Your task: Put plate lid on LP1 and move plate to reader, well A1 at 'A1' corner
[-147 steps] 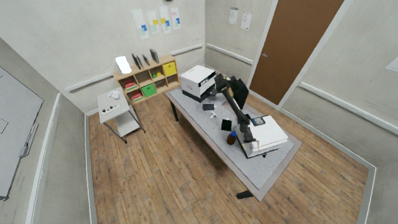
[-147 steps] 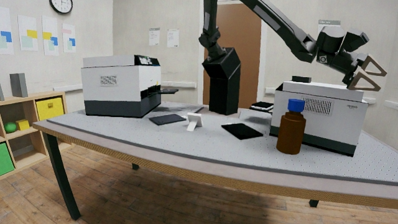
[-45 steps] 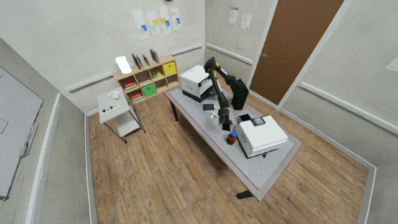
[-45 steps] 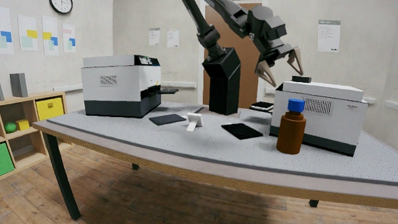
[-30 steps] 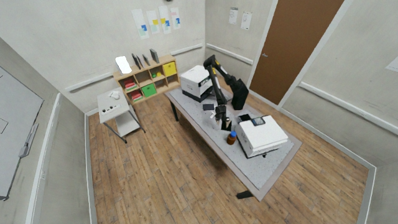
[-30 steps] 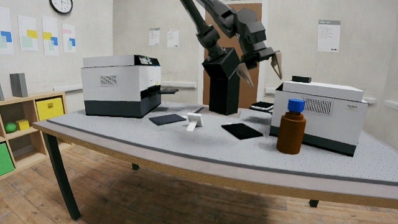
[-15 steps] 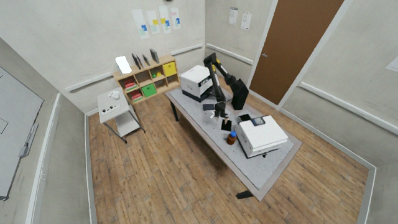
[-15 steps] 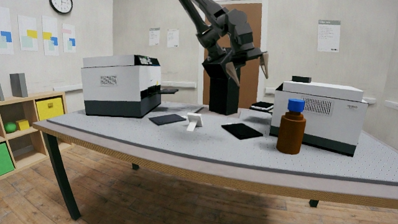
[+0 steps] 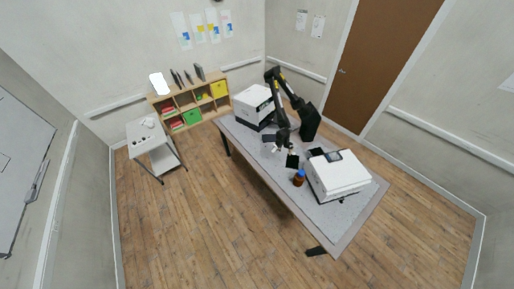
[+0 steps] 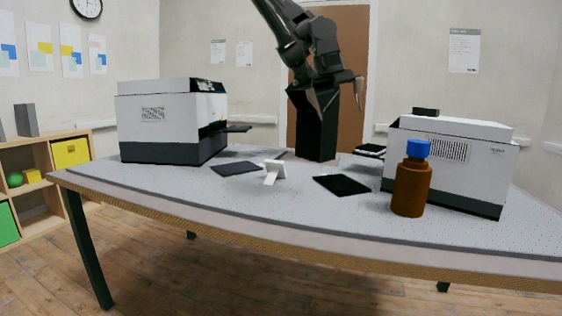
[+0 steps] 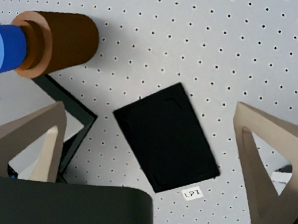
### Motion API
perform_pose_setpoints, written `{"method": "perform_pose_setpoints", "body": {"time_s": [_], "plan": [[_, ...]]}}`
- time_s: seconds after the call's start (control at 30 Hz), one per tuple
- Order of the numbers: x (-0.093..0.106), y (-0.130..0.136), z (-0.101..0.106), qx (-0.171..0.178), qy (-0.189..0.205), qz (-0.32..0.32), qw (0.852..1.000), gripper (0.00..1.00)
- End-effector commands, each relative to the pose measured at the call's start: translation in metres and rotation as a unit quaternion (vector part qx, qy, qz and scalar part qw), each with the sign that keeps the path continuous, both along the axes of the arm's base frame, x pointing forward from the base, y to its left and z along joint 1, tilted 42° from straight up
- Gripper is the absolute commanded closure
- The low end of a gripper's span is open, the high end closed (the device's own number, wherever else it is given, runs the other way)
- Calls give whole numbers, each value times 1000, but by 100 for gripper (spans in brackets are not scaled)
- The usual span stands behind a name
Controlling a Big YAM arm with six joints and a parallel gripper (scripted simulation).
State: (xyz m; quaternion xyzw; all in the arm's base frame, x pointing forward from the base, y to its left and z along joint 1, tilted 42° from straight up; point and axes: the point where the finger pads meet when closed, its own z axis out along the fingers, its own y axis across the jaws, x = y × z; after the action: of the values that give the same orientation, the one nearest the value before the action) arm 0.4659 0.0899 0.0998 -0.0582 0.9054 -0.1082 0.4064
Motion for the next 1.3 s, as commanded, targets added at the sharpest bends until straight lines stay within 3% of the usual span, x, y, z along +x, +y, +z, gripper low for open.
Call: {"method": "perform_pose_setpoints", "body": {"time_s": [0.0, 0.1, 0.2, 0.33, 0.6, 0.67, 0.77, 1.03, 1.1, 1.27], "plan": [[-9, -9, 7, 12, -8, -5, 1000, 0], [-18, -23, 5, 6, -9, -5, 1000, 0], [-16, -20, 5, 2, 0, -20, 1000, 0], [-28, -23, 5, 6, 10, -38, 999, 0], [-54, -57, -1, -5, 15, -57, 998, 0], [-59, -56, -3, -7, 32, -82, 996, 0], [-59, -53, -2, 0, 25, -70, 997, 0], [-88, -84, -9, -12, 31, -90, 995, 0], [-93, -82, -11, -14, 47, -115, 992, 0], [-107, -91, -15, -7, 40, -106, 994, 0]]}}
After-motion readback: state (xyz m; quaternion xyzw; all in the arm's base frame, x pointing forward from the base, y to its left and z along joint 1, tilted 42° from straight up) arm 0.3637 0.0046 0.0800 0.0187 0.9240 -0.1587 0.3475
